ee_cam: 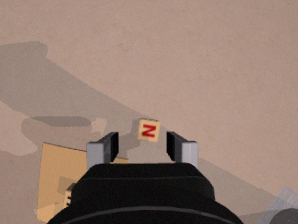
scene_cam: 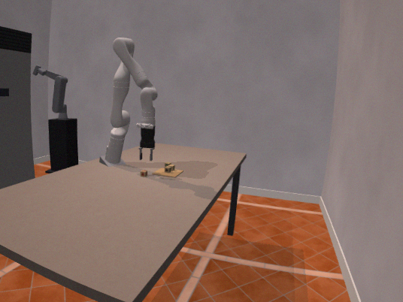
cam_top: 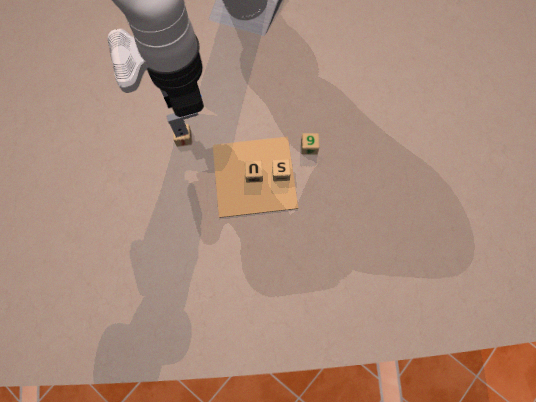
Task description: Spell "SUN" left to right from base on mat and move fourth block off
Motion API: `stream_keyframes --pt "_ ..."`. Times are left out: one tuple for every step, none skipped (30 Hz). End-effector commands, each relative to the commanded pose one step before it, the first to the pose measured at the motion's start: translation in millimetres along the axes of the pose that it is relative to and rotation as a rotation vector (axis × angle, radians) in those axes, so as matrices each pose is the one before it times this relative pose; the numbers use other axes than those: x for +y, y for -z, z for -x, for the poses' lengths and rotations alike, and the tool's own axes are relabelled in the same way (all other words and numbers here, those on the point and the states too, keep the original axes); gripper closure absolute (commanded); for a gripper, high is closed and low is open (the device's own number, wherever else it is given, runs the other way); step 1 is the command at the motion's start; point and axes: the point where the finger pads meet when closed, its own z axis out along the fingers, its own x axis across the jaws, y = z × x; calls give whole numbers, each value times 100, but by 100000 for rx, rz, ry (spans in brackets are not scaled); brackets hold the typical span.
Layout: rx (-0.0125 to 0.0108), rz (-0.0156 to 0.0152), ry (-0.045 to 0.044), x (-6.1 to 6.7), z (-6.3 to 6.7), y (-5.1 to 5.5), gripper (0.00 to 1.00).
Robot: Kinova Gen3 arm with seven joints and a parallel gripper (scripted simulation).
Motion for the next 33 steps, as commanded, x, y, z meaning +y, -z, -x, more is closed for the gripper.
stream_keyframes --pt "-253 -444 -4506 -299 -362 92 0" --pt "-38 -51 -1646 -44 -99 4 0" --pt "-36 -47 -1505 -41 -90 4 0" --pt "-33 -43 -1367 -38 -81 3 0" --pt "-30 -38 -1233 -35 -72 3 0" --pt "-28 -34 -1102 -32 -64 3 0" --pt "-25 -31 -975 -28 -57 2 0" --pt "-22 -27 -854 -25 -49 2 0" --pt "0 0 0 0 0 0 0" --pt "0 0 0 0 0 0 0" --pt "-19 -23 -737 -22 -42 2 0" --pt "-17 -20 -627 -19 -36 2 0" --pt "-14 -16 -524 -16 -30 1 0" --pt "-11 -13 -428 -13 -24 1 0" --pt "-9 -11 -340 -10 -19 1 0" --pt "-7 -8 -260 -8 -15 1 0" --pt "-5 -6 -190 -6 -11 0 0" --pt "-4 -4 -130 -4 -7 0 0" --pt "-2 -3 -80 -2 -5 0 0" --pt "-1 -1 -42 -1 -2 0 0" --pt "0 0 -16 0 -1 0 0" --pt "0 0 -2 0 0 0 0" --pt "0 0 0 0 0 0 0" --pt "0 0 0 0 0 0 0" --pt "0 0 0 0 0 0 0" --pt "0 0 0 0 0 0 0" --pt "0 0 0 0 0 0 0" --pt "0 0 0 0 0 0 0" --pt "0 0 0 0 0 0 0" --pt "0 0 0 0 0 0 0" --pt "0 0 0 0 0 0 0" --pt "0 0 0 0 0 0 0" --pt "0 0 0 0 0 0 0"
